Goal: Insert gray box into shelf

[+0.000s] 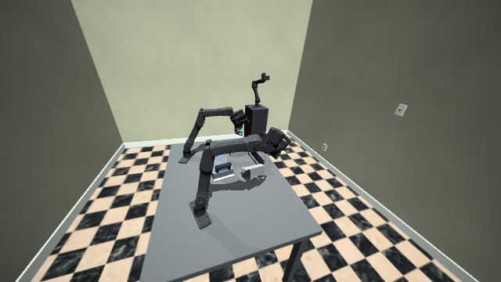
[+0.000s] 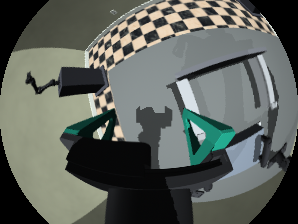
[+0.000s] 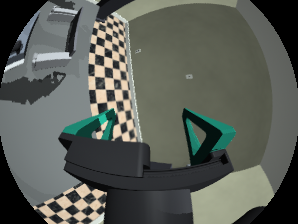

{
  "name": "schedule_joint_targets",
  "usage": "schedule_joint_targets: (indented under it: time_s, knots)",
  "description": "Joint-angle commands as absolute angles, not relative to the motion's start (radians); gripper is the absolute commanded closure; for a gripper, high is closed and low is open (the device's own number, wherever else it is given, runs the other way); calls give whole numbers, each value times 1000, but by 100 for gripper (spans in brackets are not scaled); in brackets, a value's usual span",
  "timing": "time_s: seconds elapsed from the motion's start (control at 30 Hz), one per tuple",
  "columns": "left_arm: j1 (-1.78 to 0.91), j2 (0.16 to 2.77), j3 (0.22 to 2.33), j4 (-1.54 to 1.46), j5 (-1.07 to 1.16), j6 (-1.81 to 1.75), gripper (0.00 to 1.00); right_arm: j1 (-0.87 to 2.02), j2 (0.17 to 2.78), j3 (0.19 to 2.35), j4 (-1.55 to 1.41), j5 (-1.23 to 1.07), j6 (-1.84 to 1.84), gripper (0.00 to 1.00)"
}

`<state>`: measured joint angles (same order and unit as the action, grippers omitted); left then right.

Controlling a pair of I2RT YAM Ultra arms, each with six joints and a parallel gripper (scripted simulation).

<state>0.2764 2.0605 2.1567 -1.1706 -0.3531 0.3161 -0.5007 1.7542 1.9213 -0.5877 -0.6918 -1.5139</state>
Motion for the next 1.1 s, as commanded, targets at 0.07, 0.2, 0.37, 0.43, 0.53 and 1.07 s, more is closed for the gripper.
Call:
schedule_joint_targets:
  time_s: [0.07,0.2,0.37,0.43,0.53,1.07]
  knots:
    - [276,2042,2171,-1162,-357,311,0,-501,1742,1933,-594,-697,-1509,0]
    - [276,2042,2171,-1162,-357,311,0,-501,1742,1933,-594,-697,-1509,0]
    - [276,2042,2171,-1162,-357,311,0,-501,1742,1933,-594,-697,-1509,0]
    - [276,2042,2171,-1162,-357,311,0,-501,1742,1933,-594,-697,-1509,0]
    - [276,2042,2171,-1162,-357,311,0,-501,1742,1933,-594,-697,-1509,0]
    - [164,1842,1921,-1180,-324,15,0,-192,1690,1793,-765,-444,-886,0]
